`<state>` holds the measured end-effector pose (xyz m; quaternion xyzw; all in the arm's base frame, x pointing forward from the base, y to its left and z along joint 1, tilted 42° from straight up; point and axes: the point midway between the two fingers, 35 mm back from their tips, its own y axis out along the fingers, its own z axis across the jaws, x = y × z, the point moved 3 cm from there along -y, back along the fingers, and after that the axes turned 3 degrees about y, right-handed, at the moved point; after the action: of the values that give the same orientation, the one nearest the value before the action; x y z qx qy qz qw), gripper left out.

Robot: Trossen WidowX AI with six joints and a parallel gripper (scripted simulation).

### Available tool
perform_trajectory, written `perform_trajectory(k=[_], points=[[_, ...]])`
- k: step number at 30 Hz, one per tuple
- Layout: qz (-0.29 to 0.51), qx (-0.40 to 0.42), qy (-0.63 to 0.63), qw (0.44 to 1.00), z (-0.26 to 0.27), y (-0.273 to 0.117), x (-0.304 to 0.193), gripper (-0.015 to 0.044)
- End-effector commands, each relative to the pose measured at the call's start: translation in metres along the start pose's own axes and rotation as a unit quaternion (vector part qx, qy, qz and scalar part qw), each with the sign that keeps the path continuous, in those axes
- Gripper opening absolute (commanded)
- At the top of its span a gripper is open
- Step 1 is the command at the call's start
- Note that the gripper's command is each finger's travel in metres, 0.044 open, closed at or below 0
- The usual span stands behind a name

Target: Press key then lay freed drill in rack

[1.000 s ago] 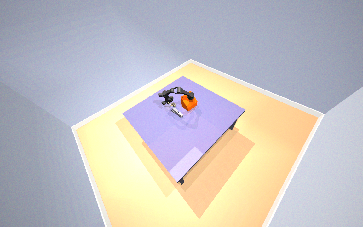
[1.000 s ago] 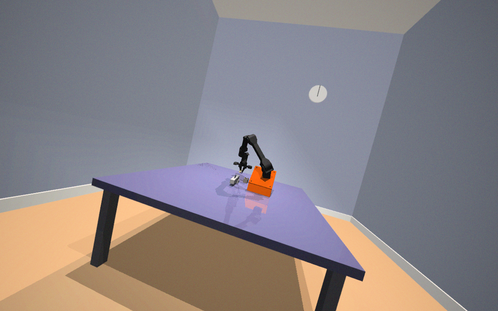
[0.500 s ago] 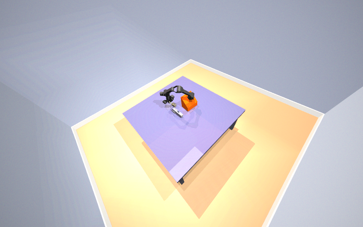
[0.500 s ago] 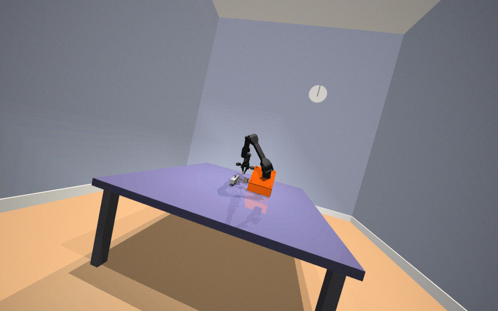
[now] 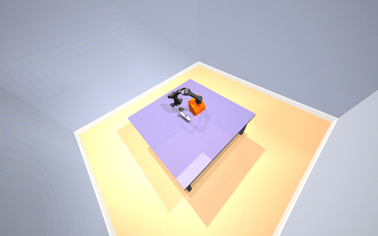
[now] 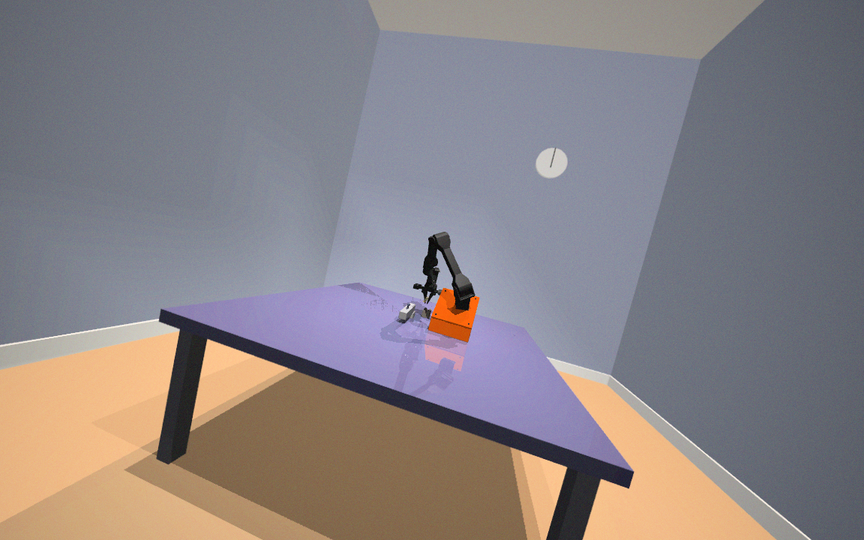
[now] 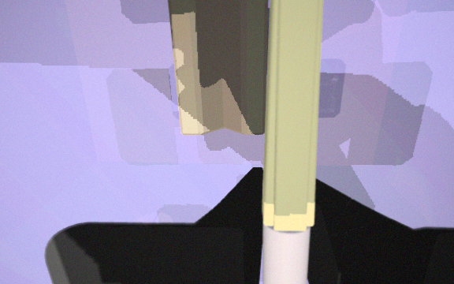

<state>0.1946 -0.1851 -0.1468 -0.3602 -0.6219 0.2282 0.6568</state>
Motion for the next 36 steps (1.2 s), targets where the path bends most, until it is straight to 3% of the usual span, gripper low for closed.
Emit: perform_trajectory(k=[1, 36], points=[[0.0, 0.001, 0.0, 1.0, 0.008, 0.001, -0.002, 0.0], [-0.001, 0.001, 0.0, 1.0, 0.022, 0.038, -0.004, 0.0]])
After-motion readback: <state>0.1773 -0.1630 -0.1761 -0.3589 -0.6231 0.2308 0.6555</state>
